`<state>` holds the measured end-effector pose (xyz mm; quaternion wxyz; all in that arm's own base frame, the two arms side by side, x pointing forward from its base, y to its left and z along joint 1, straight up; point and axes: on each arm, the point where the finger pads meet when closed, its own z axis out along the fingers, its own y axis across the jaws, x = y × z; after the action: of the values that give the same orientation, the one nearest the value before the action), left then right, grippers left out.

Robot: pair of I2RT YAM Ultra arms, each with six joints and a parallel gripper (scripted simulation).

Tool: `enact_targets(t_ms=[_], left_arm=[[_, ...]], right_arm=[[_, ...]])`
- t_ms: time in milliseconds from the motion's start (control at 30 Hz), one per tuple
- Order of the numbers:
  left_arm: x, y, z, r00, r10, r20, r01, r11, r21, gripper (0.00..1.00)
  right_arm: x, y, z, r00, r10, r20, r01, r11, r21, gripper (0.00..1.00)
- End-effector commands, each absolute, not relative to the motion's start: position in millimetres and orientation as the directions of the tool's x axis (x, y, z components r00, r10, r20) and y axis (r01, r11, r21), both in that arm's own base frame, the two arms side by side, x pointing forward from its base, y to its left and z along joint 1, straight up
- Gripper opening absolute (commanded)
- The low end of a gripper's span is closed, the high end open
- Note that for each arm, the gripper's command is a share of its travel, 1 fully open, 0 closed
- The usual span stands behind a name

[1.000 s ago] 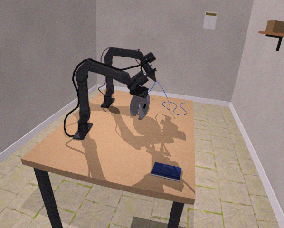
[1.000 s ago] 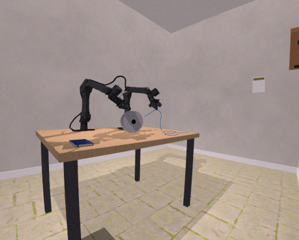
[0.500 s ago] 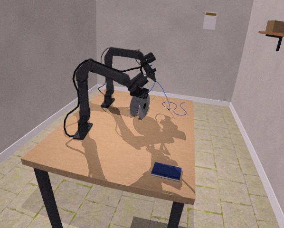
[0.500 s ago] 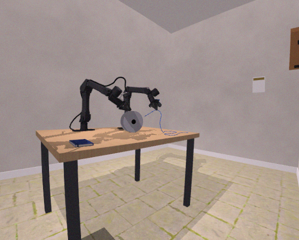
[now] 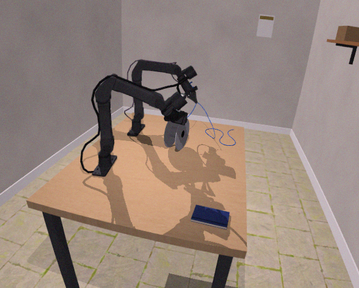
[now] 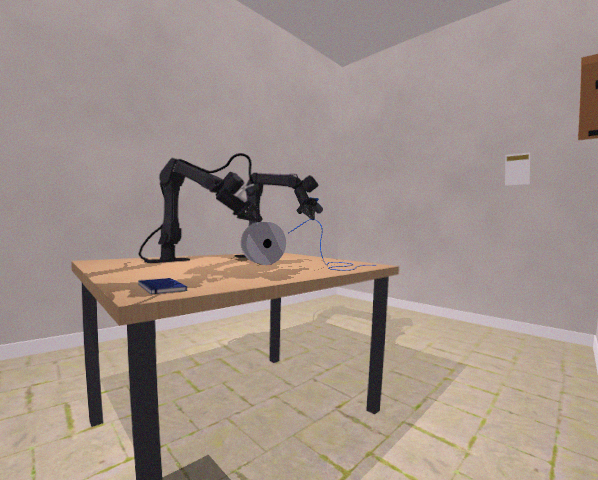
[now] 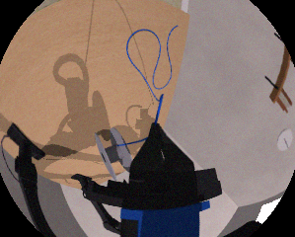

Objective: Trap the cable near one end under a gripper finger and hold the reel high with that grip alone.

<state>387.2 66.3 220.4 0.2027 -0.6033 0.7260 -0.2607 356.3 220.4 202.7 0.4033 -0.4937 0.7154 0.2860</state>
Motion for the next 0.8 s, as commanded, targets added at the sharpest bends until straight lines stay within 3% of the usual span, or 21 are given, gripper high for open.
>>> enact_targets(t_ms=[0, 767], left_arm=[[382, 52, 231, -0.185, -0.983, -0.006, -0.748, 0.145, -0.647, 0.00], [369, 19, 227, -0.185, -0.983, -0.002, -0.753, 0.143, -0.642, 0.00]], right_arm=[[353, 219, 211, -0.165, -0.465, -0.870, -0.939, 0.343, -0.005, 0.75], [353, 221, 211, -0.165, -0.464, -0.870, -0.940, 0.340, -0.003, 0.75]])
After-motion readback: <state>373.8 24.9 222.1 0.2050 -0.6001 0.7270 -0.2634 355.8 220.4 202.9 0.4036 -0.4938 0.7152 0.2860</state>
